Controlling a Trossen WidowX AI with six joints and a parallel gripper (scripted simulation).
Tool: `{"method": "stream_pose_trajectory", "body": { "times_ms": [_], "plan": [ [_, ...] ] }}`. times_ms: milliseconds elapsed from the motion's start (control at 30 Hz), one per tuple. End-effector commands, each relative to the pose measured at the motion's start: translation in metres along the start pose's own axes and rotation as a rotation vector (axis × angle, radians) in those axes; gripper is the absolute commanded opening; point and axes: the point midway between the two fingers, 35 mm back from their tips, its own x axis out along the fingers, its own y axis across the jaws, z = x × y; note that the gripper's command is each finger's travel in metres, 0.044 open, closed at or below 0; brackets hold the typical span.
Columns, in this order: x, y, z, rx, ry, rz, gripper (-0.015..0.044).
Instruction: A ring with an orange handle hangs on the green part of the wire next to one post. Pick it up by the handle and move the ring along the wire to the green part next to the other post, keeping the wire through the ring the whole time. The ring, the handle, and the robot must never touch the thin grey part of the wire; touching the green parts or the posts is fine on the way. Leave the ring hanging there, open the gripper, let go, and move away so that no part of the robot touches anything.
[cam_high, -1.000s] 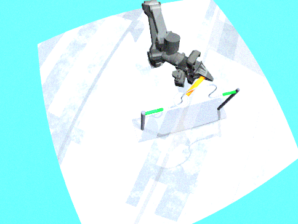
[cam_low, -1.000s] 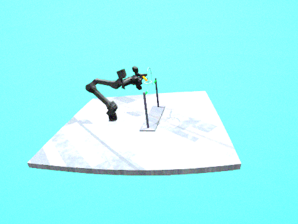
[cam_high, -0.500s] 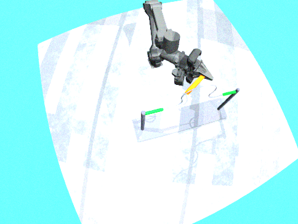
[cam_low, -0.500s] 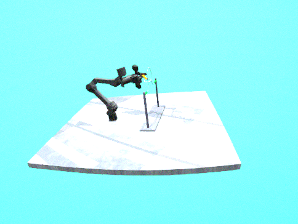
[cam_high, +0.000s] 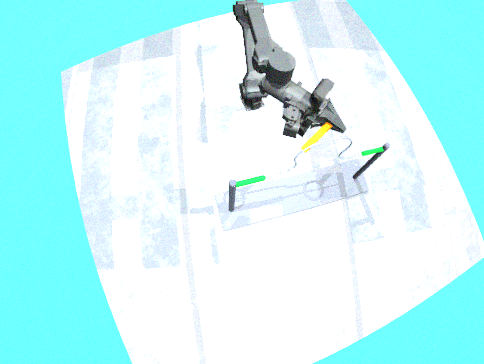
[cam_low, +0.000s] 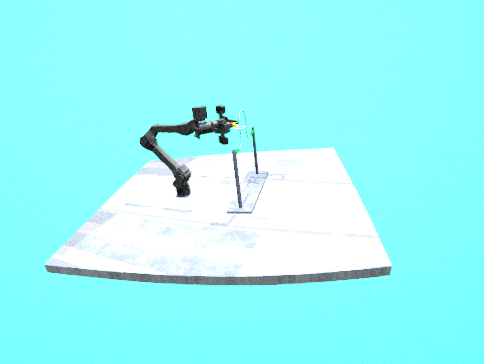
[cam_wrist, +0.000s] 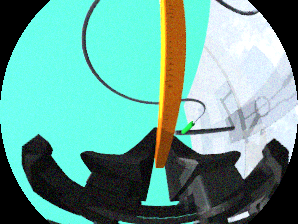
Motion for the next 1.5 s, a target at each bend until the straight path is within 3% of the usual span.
{"method": "stream_pose_trajectory", "body": {
  "times_ms": [0, 1467],
  "plan": [
    [0.000, 0.000, -0.001, -0.040, 0.003, -0.029, -0.0150],
    [-0.006, -0.029, 0.008, -0.543, -0.024, -0.512, -0.0150]
  ]
}}
